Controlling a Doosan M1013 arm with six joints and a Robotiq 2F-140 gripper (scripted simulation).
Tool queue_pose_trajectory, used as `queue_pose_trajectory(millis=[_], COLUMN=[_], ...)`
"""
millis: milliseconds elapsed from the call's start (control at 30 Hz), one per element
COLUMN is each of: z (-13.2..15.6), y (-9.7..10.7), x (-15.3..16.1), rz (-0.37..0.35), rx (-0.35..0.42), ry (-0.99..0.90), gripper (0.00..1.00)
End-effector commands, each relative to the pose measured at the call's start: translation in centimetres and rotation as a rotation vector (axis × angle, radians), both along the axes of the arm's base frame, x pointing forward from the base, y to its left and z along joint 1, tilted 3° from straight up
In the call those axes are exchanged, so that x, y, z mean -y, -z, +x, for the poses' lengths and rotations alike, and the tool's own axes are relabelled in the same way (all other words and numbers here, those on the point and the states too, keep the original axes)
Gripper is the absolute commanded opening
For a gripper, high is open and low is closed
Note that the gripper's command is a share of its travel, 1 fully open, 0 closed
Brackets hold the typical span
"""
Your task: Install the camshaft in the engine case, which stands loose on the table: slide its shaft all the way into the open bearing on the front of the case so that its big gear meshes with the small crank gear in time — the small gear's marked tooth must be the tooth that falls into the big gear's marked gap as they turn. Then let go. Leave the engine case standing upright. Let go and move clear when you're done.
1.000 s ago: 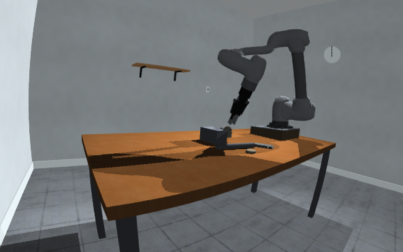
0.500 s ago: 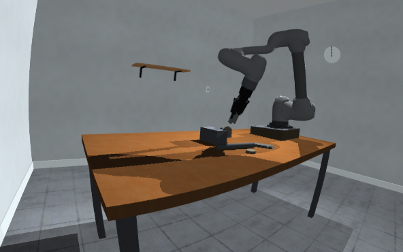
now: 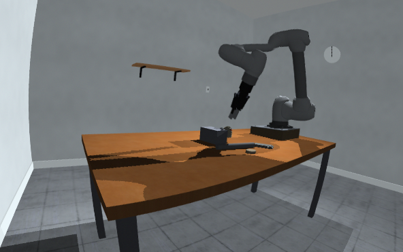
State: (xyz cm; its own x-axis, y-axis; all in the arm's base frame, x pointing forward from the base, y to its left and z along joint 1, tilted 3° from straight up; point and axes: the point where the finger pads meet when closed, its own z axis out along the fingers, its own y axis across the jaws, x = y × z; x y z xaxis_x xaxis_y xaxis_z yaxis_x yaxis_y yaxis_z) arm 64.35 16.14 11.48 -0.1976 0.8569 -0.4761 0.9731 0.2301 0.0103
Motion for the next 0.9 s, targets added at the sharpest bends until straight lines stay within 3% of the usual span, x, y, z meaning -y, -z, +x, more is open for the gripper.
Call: queue_pose_trajectory(millis=[0, 300, 867], z=[-0.1, -0.1, -0.1], y=[-1.5, -3.2, -3.4], x=[-0.4, -0.5, -0.5], rz=[0.005, 0.005, 0.005], rx=[0.0, 0.0, 0.0], ry=[0.002, 0.002, 0.002], gripper=[0.19, 0.19, 0.19])
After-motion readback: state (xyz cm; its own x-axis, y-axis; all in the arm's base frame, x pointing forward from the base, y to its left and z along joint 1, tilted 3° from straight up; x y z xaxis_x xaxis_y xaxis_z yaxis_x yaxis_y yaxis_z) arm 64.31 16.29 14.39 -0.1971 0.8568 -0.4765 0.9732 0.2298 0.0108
